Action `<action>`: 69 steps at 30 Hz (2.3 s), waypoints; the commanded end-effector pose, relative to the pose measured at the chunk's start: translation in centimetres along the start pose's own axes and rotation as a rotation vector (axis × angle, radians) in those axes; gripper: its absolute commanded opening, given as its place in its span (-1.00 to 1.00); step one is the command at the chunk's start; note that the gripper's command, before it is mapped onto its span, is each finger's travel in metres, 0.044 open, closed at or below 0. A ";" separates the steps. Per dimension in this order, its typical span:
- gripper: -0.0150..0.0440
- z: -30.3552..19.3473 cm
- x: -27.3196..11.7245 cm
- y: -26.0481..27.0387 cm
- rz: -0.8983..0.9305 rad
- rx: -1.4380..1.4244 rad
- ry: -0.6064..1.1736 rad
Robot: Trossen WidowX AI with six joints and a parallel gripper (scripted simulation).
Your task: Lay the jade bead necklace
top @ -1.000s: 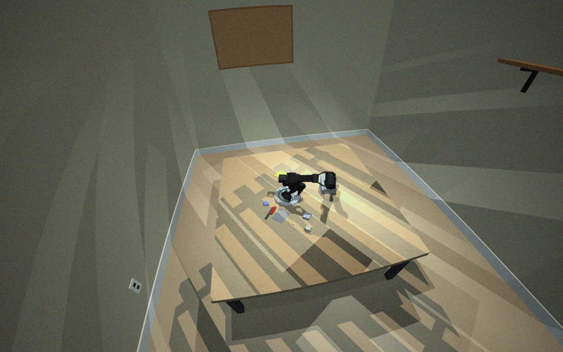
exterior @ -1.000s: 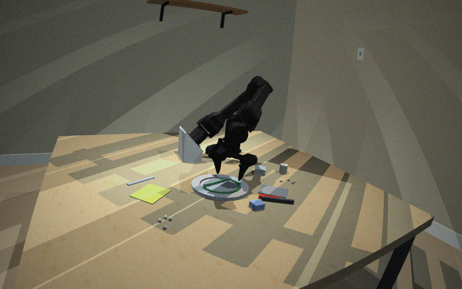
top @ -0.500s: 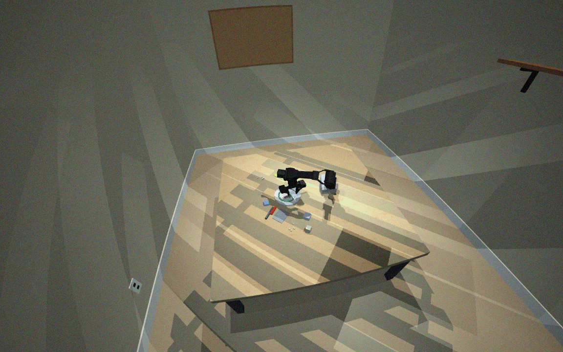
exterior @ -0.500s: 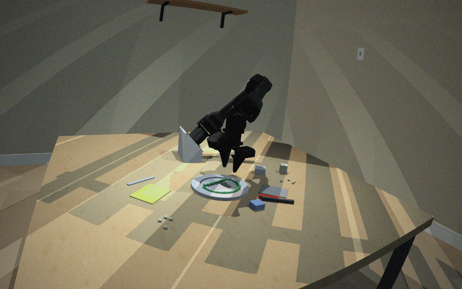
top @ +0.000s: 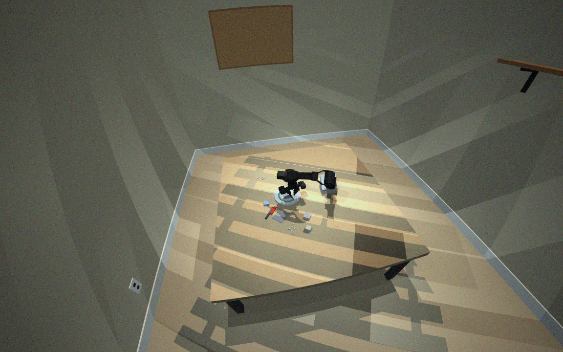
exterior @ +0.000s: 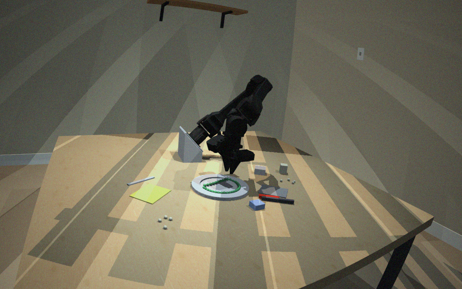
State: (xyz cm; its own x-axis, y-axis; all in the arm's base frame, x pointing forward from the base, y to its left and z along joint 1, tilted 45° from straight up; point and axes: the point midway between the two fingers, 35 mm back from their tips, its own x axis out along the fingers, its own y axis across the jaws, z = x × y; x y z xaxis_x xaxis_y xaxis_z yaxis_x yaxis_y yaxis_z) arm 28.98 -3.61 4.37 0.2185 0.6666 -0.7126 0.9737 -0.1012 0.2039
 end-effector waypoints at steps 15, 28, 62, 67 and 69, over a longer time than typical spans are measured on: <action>-0.08 0.0 2.6 -0.3 -0.009 0.011 0.008; -0.35 -0.1 2.8 -0.2 -0.006 0.004 0.003; -0.49 0.0 2.2 -0.3 -0.011 0.013 0.009; -0.49 -0.5 2.2 -1.0 -0.011 0.013 0.010; -0.49 -0.8 2.2 -1.3 -0.011 0.014 0.010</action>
State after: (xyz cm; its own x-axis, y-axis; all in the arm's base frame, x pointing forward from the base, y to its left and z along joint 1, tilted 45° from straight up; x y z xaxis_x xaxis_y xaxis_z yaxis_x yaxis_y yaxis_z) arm 28.68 -1.82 2.78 0.2060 0.6740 -0.7094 0.9773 -0.1049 0.1842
